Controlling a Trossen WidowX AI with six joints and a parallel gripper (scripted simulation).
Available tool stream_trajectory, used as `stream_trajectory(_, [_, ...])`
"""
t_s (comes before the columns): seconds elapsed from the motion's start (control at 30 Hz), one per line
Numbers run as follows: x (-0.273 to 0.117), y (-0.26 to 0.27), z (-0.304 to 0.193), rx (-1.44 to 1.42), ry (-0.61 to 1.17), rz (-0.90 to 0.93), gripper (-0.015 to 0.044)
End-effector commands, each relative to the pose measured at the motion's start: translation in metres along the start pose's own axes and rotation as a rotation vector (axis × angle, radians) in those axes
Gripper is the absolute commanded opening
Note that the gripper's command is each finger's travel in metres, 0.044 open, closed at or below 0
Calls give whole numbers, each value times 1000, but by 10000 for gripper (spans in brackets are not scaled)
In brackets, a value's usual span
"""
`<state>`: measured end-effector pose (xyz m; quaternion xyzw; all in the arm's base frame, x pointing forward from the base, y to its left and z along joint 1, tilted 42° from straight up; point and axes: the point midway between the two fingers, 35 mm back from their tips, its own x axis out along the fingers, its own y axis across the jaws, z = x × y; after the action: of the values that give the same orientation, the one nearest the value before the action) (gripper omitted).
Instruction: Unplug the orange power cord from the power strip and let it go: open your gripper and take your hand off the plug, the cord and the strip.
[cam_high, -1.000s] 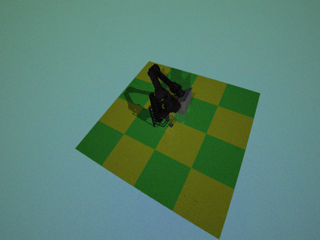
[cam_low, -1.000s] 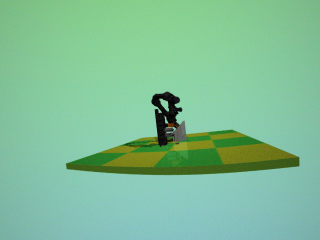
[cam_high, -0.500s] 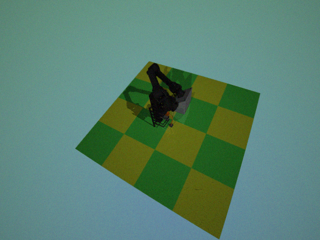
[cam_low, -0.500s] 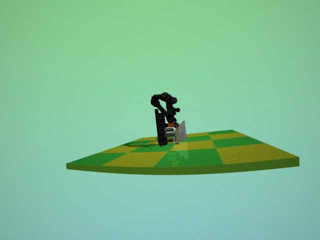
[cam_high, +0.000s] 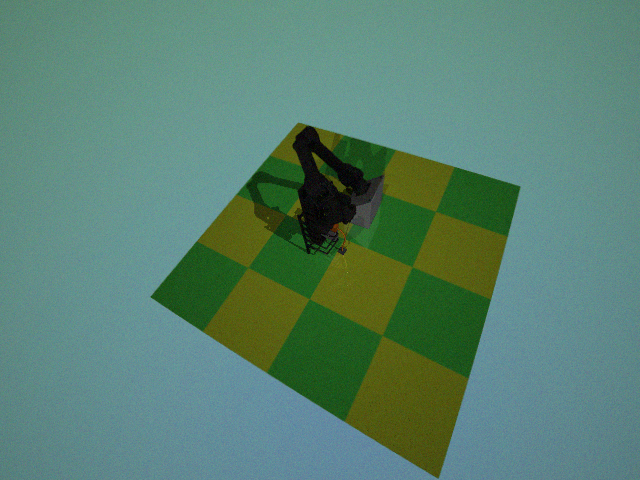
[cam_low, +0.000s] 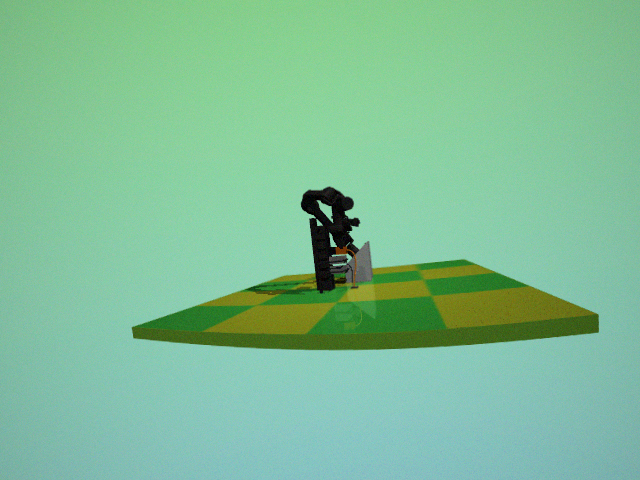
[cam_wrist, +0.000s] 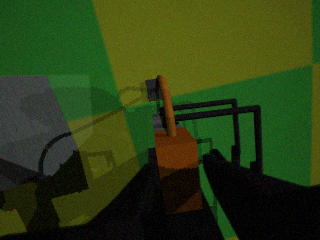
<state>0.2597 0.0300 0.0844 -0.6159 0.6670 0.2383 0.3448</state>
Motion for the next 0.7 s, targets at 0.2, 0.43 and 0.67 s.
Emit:
stream_trajectory(0.2, [0,0,0,0,0,0,35])
stream_trajectory(0.43, [0,0,1,0,0,0,0])
stream_trajectory(0.67, [0,-1,10,0,-1,-1,0])
